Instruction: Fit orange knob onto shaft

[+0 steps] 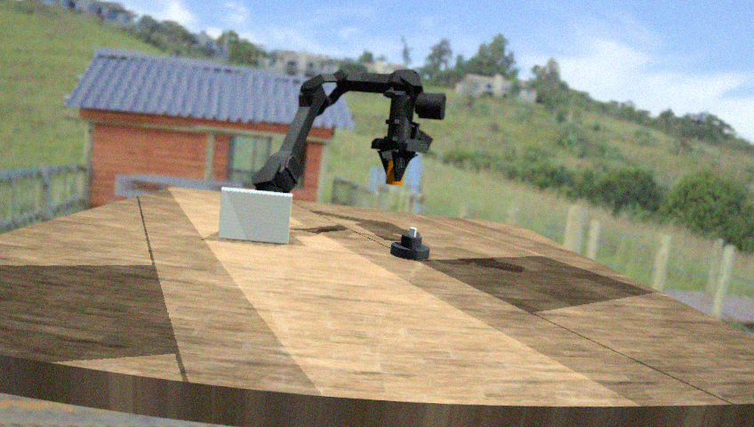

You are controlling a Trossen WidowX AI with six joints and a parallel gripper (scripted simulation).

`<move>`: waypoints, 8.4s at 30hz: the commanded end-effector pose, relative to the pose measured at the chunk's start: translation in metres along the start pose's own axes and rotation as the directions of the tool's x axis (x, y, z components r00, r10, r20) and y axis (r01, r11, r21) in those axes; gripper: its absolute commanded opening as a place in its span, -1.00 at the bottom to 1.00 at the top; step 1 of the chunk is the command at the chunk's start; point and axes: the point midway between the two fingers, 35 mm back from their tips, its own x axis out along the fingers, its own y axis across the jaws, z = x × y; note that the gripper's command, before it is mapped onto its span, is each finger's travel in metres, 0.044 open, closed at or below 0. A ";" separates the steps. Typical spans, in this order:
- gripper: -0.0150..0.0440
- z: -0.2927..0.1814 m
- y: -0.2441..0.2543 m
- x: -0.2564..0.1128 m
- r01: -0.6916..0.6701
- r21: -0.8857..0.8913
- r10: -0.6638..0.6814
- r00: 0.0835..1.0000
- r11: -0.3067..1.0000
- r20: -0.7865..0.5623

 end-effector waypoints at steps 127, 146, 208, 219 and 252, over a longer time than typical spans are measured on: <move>-0.49 -0.014 0.011 -0.011 0.152 -0.001 -0.152 0.988 0.988 0.004; -0.49 -0.008 0.002 0.041 -0.019 -0.012 0.019 1.000 1.000 0.004; 1.00 -0.001 -0.003 0.056 -0.031 -0.044 0.031 1.000 0.999 0.001; 1.00 -0.001 -0.002 0.071 -0.031 -0.044 0.031 1.000 0.999 0.001; 1.00 0.001 -0.002 0.122 -0.031 -0.044 0.031 1.000 0.999 0.002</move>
